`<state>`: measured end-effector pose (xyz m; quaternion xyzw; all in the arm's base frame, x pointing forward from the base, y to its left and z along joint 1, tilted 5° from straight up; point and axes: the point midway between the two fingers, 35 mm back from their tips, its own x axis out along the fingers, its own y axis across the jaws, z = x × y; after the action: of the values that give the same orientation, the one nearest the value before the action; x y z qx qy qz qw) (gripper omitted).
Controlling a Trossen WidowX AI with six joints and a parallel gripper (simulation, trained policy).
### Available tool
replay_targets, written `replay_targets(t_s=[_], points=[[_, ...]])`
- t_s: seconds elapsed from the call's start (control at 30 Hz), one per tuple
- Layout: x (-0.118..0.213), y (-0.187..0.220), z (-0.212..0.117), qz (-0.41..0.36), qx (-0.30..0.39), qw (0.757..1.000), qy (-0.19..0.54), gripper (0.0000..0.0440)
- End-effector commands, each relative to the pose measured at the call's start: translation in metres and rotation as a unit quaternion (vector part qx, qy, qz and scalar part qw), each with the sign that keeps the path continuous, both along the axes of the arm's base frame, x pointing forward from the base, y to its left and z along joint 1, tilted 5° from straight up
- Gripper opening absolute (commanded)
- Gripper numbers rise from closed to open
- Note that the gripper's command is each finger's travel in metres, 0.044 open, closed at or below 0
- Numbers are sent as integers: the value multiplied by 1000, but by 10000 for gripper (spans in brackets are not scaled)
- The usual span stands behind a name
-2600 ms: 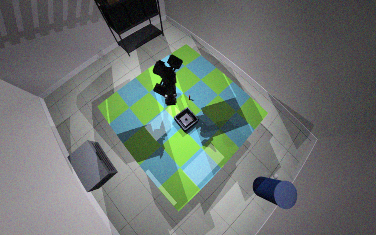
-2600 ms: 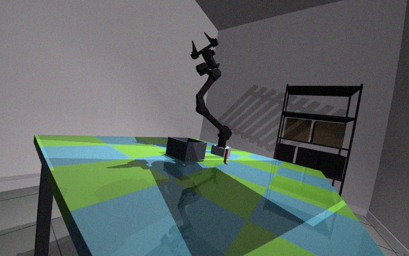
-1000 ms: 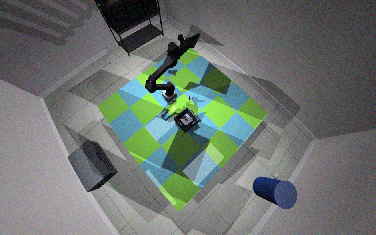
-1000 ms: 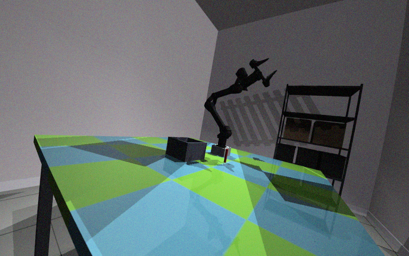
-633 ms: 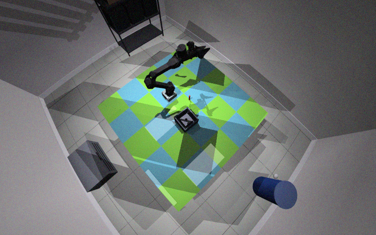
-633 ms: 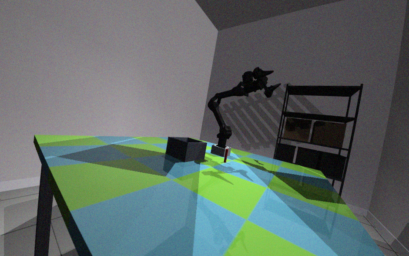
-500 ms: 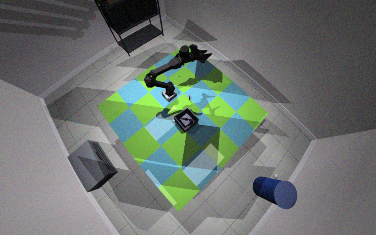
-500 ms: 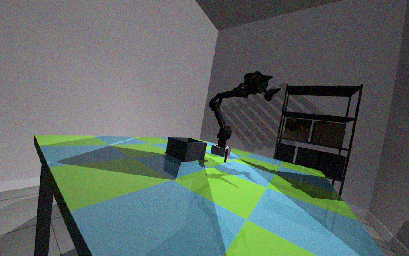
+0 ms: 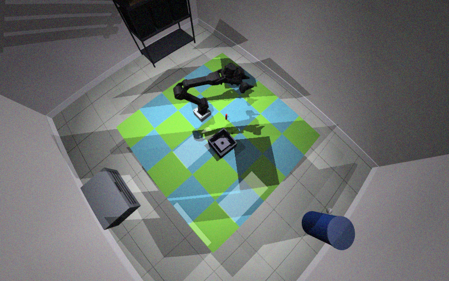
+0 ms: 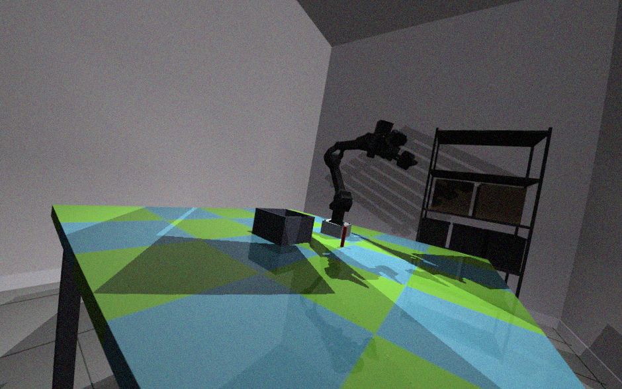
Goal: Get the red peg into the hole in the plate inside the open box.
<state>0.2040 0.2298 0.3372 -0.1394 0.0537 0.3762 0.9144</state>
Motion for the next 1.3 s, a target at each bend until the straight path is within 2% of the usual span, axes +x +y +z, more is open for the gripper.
replay_targets(t_s=[0.0,0.3,0.6,0.93,1.27], points=[[9,-6,-24,-27,-7,998,50,440],[24,-29,-78,-112,-9,977,183,440],[28,-56,-125,-206,-3,931,300,440],[22,-88,-168,-318,10,855,410,440],[7,-118,-204,-434,22,754,493,440]])
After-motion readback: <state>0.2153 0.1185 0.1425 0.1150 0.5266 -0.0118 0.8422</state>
